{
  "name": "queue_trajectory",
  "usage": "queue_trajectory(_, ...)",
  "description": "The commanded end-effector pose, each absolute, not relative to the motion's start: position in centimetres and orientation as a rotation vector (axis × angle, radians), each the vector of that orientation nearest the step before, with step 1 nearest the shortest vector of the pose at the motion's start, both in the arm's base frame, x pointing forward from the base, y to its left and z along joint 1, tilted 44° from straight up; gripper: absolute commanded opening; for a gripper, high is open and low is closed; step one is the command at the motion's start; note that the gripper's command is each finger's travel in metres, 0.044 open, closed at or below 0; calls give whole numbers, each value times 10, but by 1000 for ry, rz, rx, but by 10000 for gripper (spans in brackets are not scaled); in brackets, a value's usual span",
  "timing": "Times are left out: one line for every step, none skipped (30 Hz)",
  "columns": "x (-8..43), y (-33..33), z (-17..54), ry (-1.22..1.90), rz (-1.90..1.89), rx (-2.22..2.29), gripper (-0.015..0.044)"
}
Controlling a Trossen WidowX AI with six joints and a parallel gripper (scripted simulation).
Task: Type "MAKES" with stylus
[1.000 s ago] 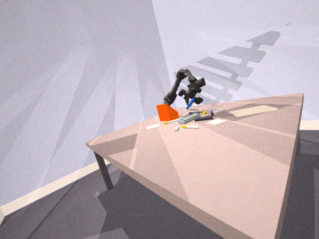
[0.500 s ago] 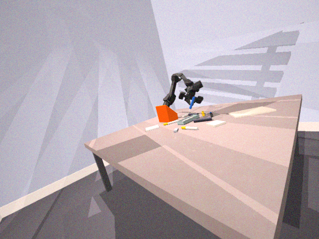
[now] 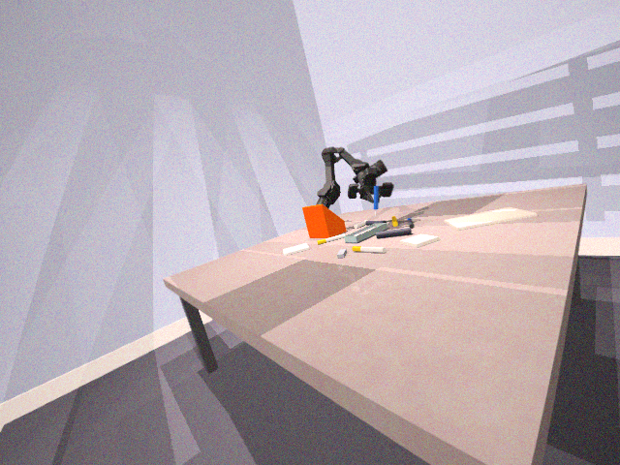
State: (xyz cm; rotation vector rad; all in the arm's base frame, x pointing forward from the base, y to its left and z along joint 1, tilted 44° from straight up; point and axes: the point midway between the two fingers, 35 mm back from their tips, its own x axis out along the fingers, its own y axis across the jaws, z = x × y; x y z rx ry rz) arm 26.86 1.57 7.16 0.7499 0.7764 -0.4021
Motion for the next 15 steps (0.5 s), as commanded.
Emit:
queue_trajectory(264,22,76,711,-392,820,0)
queue_trajectory(263,23,78,696,-387,838,0)
queue_trajectory(262,24,79,681,-383,856,0)
queue_trajectory(260,26,80,666,-378,874,0)
queue_trajectory(259,27,81,652,-372,893,0)
queue_trajectory(258,28,82,640,-368,908,0)
queue_trajectory(258,29,83,633,-365,917,0)
queue_trajectory(258,29,83,630,-364,921,0)
queue_trajectory(258,29,83,630,-364,921,0)
queue_trajectory(258,29,83,630,-364,921,0)
queue_trajectory(258,29,83,630,-364,921,0)
queue_trajectory(258,30,83,630,-364,921,0)
queue_trajectory(258,30,82,630,-364,921,0)
queue_trajectory(258,32,80,631,-364,921,0)
queue_trajectory(259,33,79,631,-365,921,0)
